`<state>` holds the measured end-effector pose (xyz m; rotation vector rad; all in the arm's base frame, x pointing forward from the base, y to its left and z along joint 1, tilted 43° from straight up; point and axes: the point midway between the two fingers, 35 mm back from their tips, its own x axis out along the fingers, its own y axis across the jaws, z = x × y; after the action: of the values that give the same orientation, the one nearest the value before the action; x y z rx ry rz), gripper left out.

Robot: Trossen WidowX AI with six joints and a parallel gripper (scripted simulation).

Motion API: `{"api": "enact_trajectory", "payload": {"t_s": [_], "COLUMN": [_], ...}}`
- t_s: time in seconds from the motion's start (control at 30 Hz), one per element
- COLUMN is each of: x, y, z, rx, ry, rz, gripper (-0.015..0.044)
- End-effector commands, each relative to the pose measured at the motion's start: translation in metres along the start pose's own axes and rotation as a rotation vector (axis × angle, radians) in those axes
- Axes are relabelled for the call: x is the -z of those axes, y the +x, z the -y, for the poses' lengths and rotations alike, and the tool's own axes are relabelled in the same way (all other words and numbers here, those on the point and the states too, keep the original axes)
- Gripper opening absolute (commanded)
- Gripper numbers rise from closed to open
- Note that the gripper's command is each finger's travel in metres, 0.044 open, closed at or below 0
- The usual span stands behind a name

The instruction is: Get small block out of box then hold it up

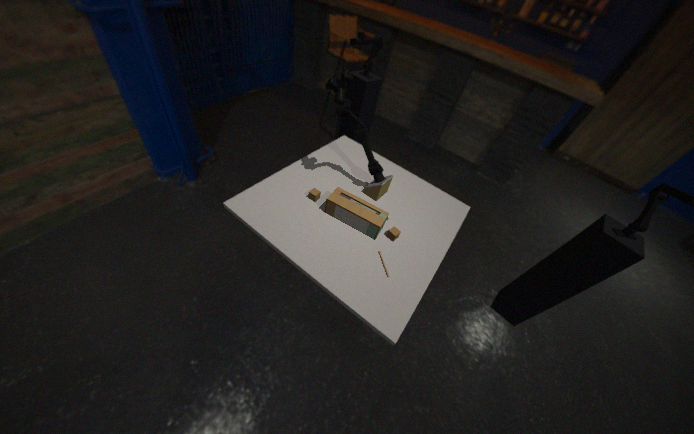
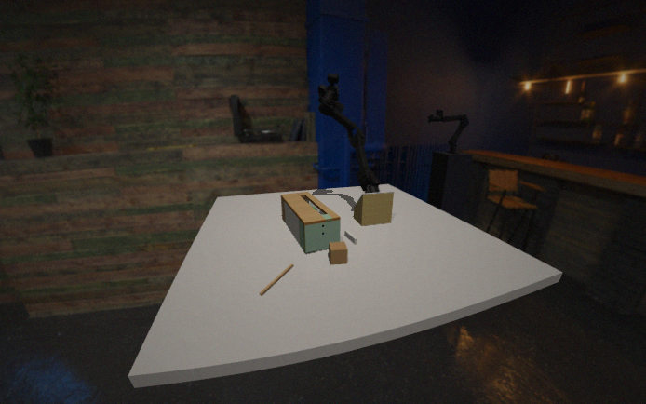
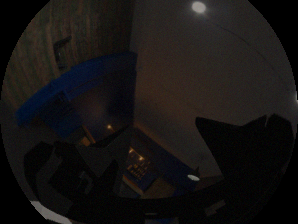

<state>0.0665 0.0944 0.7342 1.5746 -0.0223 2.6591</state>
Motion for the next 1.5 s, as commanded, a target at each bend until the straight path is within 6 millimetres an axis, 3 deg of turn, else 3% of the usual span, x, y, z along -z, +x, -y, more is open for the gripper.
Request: {"api": "enact_trajectory", "payload": {"t_s": [0.0, 0.13, 0.37, 0.57, 0.67, 0.77, 1.0, 1.13, 1.47], "x": [-0.002, -0.043, -0.113, -0.155, -0.166, -0.179, -0.189, -0.186, -0.146], "y": [-0.001, -0.019, -0.078, -0.15, -0.18, -0.225, -0.32, -0.352, -0.496], "z": [0.001, 0.026, 0.076, 0.114, 0.127, 0.144, 0.17, 0.176, 0.182], "rx": [0.003, 0.076, 0.24, 0.401, 0.469, 0.573, 0.81, 0.906, 1.349], "ry": [0.001, 0.01, 0.012, -0.001, -0.009, -0.019, -0.05, -0.067, -0.089], "rz": [0.009, 0.179, 0.511, 0.789, 0.889, 1.023, 1.268, 1.334, 1.646], "gripper": [0.04, 0.04, 0.04, 0.04, 0.04, 0.04, 0.04, 0.04, 0.04]}}
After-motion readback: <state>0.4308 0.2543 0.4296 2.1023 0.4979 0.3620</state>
